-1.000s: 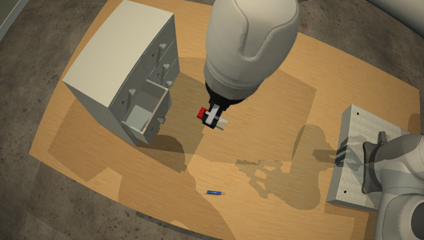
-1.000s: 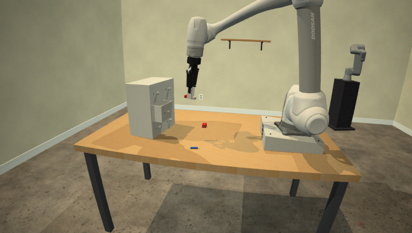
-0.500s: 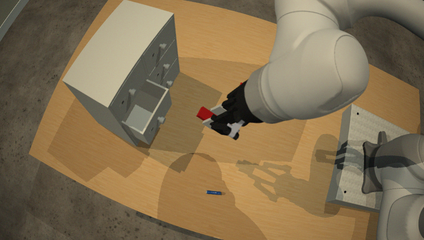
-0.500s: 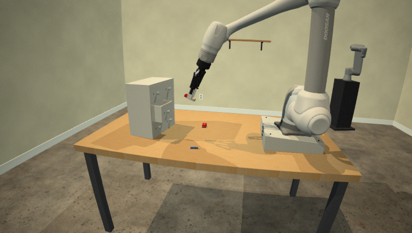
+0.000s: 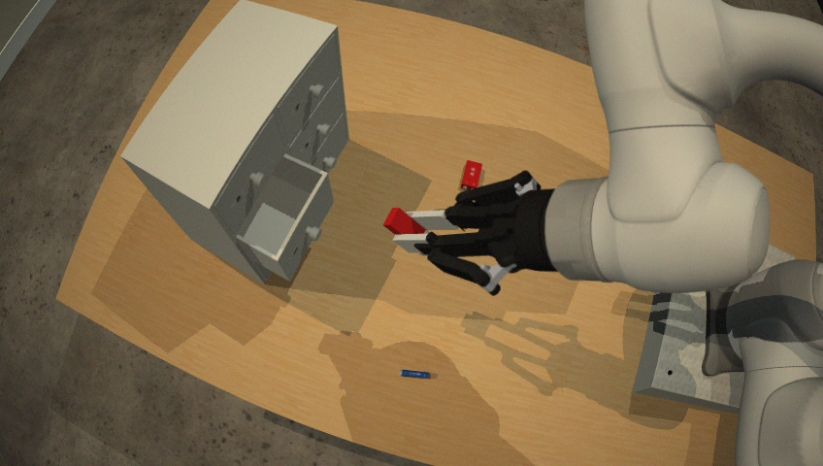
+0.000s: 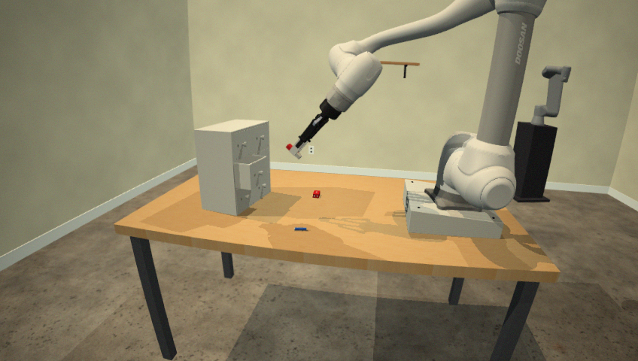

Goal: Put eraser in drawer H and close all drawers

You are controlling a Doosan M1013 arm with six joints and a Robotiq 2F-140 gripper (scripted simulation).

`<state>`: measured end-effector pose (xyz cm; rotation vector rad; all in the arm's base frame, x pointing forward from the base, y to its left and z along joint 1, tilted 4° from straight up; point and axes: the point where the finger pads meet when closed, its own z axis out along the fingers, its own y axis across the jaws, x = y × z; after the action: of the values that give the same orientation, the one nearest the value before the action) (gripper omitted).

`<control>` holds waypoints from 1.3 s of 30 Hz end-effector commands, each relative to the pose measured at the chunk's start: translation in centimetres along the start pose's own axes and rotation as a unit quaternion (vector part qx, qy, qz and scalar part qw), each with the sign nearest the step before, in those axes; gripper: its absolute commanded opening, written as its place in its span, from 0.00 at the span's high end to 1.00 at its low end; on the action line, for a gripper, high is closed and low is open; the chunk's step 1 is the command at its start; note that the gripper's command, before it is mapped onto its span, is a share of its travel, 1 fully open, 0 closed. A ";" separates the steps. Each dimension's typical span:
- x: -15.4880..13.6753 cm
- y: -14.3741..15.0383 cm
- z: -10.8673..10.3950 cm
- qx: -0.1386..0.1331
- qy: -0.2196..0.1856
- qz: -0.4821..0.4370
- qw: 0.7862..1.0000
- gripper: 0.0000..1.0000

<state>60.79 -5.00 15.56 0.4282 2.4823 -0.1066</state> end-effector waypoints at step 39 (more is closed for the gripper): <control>0.9 -0.1 0.0 0.015 -0.184 0.000 0.983 0.89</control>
<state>60.26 -4.78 15.31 0.4047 2.2435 -0.2112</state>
